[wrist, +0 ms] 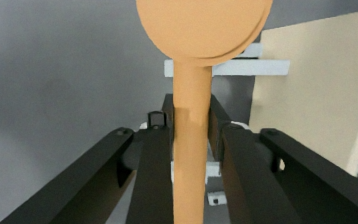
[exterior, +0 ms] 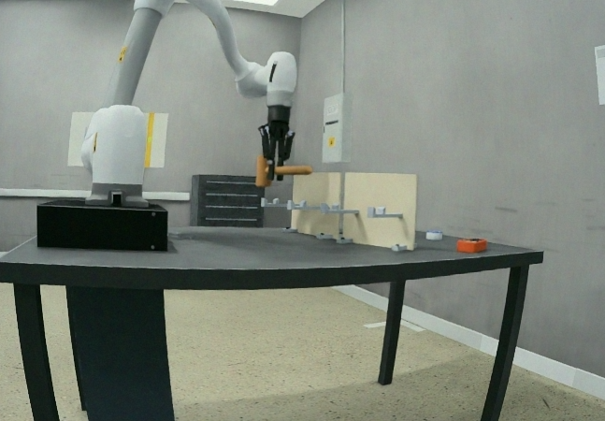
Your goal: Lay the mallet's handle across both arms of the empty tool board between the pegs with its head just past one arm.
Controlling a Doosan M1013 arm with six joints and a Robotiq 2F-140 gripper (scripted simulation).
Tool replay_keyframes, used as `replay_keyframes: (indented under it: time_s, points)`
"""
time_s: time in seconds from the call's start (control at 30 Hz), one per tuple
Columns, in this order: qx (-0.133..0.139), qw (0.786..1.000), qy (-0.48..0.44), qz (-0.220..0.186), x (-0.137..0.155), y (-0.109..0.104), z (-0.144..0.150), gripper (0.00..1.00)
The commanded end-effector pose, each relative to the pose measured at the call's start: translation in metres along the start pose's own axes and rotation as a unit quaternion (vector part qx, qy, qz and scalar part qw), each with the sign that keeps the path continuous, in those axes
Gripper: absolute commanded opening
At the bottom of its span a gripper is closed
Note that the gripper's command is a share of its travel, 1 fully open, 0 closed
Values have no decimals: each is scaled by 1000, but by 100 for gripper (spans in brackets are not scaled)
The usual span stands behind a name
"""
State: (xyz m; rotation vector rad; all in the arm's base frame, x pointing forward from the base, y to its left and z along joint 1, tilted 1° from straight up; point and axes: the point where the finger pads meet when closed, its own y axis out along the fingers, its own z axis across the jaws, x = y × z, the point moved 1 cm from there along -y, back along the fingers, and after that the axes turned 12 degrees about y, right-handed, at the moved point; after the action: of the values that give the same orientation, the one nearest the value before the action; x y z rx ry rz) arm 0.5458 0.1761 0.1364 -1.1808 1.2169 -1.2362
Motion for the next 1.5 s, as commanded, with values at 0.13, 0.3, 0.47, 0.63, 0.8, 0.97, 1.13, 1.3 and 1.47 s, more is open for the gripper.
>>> replay_keyframes:
  time_s: [0.13,0.3,0.47,0.63,0.8,0.97,1.13,1.3,1.47]
  points:
    - [-1,1000,0,0,50,-2,23,10]
    - [-1,1000,0,0,93,-2,38,10]
    - [-1,1000,0,0,149,-2,52,10]
    - [-1,1000,0,0,206,-2,61,10]
    - [-1,1000,0,0,256,-3,64,10]
    - [-1,1000,0,0,310,-3,63,10]
    - [-1,1000,-1,0,324,-3,62,10]
    - [-1,998,-57,0,324,-3,62,10]
    - [-1,996,-94,0,324,-3,62,10]
